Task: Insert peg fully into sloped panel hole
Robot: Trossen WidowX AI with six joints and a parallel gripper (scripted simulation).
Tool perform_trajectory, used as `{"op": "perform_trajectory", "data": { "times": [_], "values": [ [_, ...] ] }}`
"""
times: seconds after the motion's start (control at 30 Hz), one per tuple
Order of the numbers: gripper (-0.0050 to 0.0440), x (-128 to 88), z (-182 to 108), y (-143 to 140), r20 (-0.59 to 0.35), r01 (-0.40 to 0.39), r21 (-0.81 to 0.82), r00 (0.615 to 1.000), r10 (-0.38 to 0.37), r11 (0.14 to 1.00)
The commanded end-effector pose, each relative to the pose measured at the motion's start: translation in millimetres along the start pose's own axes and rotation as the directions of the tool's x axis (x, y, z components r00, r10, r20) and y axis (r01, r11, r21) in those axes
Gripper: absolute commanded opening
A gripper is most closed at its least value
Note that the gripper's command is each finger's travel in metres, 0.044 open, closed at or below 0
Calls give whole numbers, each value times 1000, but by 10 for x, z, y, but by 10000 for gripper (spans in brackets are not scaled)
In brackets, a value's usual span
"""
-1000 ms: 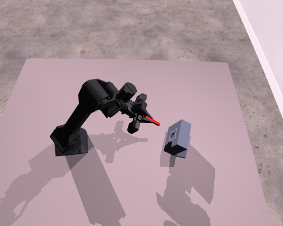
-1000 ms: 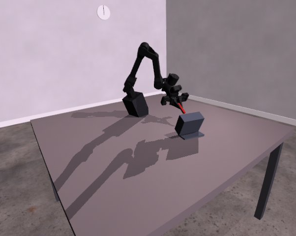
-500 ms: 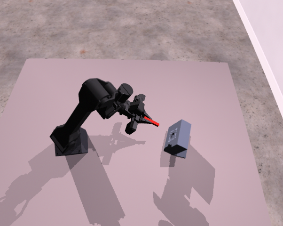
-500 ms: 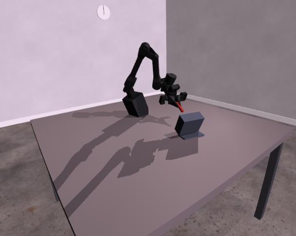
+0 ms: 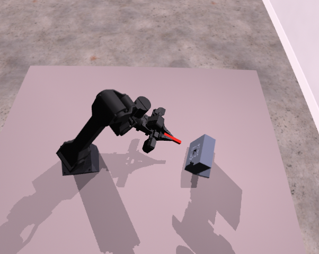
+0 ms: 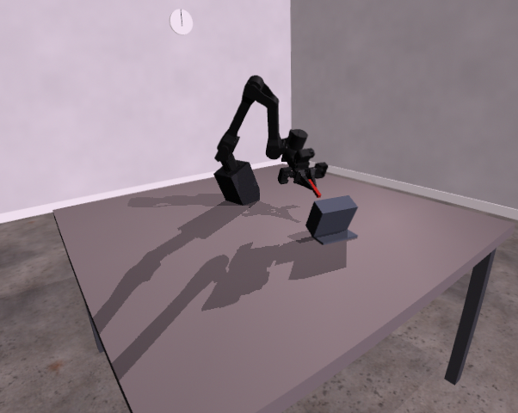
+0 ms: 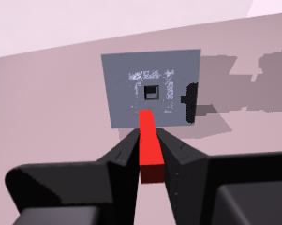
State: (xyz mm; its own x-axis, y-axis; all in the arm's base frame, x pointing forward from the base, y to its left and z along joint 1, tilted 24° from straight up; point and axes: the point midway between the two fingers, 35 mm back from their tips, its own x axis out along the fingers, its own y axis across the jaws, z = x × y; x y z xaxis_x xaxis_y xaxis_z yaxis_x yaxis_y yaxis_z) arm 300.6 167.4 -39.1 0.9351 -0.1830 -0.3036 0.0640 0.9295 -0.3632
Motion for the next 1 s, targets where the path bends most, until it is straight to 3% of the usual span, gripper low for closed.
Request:
{"op": "perform_trajectory", "data": {
  "times": [0.0, 0.97],
  "values": [
    [0, 72, 35, 8, 11, -1, 9, 1000, 1, 1000],
    [0, 384, 84, -91, 52, 19, 12, 998, -19, 1000]
  ]
}}
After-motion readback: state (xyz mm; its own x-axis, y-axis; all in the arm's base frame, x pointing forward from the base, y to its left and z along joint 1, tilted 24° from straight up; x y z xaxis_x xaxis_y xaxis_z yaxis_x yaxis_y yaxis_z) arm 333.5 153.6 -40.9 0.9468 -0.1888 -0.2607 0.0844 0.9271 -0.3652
